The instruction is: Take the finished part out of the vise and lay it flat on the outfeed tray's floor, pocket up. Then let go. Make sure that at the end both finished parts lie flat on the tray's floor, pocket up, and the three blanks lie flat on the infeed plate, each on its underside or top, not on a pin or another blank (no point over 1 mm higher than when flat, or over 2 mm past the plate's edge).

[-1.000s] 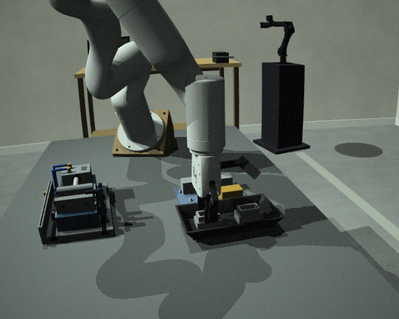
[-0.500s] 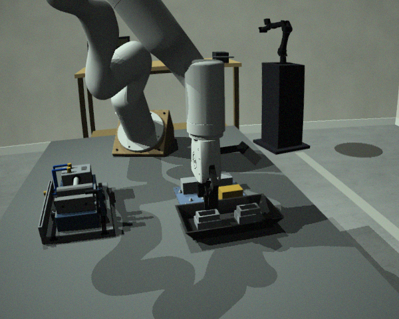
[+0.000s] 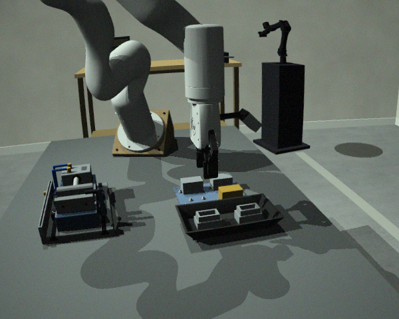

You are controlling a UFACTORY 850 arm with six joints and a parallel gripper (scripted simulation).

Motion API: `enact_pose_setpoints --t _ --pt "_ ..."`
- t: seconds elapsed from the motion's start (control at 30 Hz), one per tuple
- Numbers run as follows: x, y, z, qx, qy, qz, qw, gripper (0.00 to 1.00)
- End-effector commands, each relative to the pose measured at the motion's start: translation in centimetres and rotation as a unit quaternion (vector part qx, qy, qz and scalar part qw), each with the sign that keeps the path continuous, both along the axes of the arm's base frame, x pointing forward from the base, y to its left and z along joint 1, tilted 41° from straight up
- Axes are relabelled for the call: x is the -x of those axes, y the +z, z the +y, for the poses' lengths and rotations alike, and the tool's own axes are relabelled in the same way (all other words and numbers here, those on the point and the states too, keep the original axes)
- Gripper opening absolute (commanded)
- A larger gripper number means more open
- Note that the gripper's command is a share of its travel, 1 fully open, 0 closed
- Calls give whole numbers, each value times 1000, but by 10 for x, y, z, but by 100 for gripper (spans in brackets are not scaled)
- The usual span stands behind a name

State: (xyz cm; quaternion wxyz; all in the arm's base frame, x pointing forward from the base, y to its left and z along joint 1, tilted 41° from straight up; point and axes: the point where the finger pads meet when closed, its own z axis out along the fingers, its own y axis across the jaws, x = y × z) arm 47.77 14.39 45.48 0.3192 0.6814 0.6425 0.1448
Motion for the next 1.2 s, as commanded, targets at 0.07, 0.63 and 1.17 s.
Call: enact_pose_setpoints --t 0.07,0.63,1.17 --pt "13 18 6 0 0 -1 1000 69" --pt "19 24 8 0 0 -1 1000 0" --pt "19 24 8 0 0 -1 1000 0"
